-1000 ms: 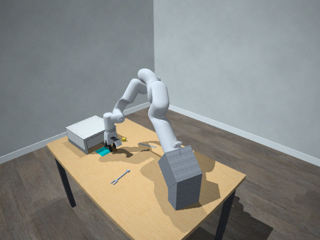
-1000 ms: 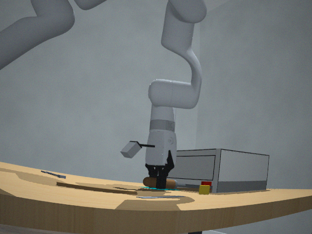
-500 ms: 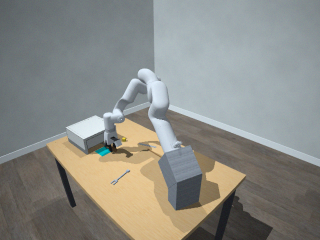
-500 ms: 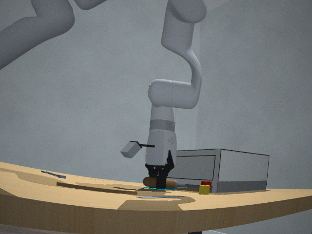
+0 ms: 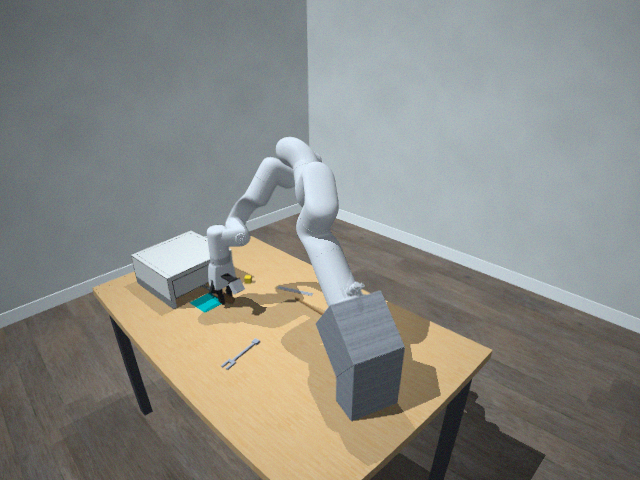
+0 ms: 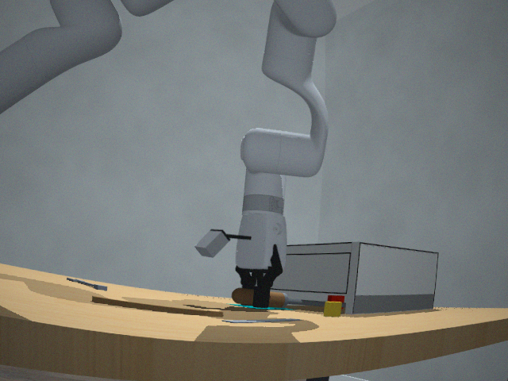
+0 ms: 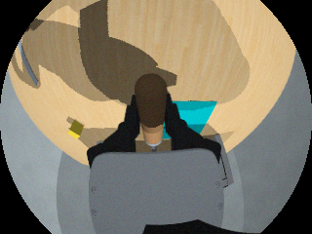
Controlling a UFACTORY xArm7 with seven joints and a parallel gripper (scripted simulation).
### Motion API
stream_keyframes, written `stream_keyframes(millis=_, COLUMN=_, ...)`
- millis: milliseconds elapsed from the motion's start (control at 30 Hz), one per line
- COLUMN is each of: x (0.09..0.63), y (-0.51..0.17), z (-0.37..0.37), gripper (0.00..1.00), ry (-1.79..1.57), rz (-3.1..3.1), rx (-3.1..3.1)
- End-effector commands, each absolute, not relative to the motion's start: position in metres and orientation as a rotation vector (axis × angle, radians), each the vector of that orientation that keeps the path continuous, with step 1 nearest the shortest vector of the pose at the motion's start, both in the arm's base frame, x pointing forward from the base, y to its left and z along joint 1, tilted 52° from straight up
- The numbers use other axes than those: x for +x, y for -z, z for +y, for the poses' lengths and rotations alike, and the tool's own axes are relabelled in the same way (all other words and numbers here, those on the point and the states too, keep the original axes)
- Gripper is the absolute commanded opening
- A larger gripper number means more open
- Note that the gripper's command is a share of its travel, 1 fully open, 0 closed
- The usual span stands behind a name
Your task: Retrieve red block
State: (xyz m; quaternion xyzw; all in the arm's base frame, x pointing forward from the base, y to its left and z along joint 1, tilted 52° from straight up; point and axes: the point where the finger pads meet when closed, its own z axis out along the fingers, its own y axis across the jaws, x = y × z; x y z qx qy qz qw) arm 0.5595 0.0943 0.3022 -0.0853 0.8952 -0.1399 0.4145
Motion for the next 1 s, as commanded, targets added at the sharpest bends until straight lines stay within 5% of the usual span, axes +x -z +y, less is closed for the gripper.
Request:
stream_keyframes(millis=0, x=0.559, y=-0.302, z=0.095, gripper=0.0, ry=0.35, rz=2.248, rx=-0.215)
stream_keyframes(millis=967, x=0.538, y=-0.279, z=0.086, gripper=0.0, ry=0.35, rz=2.248, rx=-0.216)
